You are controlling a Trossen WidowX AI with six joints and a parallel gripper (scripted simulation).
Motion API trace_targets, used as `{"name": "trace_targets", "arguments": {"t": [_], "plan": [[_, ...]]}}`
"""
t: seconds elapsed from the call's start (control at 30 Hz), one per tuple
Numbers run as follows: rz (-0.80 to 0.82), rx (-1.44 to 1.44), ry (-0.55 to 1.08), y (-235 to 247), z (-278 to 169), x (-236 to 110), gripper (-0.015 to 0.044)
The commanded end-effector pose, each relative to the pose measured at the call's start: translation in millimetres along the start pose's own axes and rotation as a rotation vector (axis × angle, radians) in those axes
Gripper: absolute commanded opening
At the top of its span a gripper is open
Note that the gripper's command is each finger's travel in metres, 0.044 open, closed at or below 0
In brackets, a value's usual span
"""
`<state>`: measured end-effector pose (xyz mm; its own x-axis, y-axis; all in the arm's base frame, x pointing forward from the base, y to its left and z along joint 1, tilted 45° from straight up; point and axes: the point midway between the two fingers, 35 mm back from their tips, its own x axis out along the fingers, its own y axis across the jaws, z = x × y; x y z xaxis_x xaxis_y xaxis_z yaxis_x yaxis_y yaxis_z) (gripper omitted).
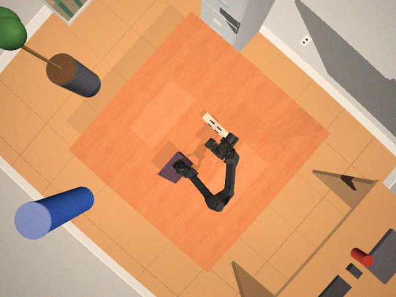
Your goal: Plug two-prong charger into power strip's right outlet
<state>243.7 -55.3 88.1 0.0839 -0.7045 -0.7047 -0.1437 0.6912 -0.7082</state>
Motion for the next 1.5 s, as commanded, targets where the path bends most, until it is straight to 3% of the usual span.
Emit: {"name": "trace_targets", "arguments": {"t": [0.0,1.13,1.47], "plan": [[0.005,0.006,0.001,6,1,1,0.0],[0.011,0.05,-0.002,84,5,39,0.0],[0.011,0.052,-0.003,85,14,38,0.0]]}}
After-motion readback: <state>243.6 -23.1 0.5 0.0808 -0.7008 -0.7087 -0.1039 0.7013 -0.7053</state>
